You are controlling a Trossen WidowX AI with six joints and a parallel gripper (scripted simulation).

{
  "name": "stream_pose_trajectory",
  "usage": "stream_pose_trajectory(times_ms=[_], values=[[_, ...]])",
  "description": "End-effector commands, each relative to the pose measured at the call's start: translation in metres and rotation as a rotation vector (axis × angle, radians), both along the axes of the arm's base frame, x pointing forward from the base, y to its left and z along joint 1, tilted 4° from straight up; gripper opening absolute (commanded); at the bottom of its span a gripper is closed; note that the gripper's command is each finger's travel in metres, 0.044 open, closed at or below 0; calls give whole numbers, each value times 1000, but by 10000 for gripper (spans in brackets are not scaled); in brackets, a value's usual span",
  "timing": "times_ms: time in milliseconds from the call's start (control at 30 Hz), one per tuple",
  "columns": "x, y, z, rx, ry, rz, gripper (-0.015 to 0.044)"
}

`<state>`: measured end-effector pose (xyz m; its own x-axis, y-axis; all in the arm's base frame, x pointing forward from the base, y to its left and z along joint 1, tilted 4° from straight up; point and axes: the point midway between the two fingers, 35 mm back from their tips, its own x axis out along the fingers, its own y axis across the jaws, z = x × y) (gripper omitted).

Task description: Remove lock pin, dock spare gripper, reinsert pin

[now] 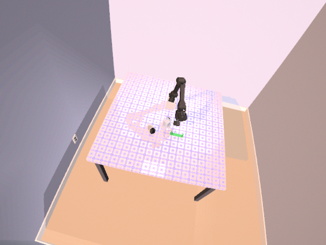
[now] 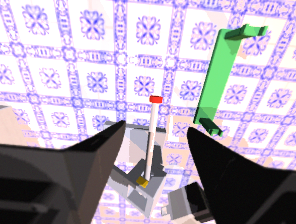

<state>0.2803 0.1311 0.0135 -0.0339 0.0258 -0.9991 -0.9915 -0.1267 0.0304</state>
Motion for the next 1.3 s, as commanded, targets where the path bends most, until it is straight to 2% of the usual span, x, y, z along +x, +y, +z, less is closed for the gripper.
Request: stream_pose_trajectory(times_ms=[0, 933, 1267], values=[[-2, -1, -8, -5, 4, -3, 300], [-5, 1, -44, -5, 4, -3, 300], [-5, 1, -44, -5, 4, -3, 37]])
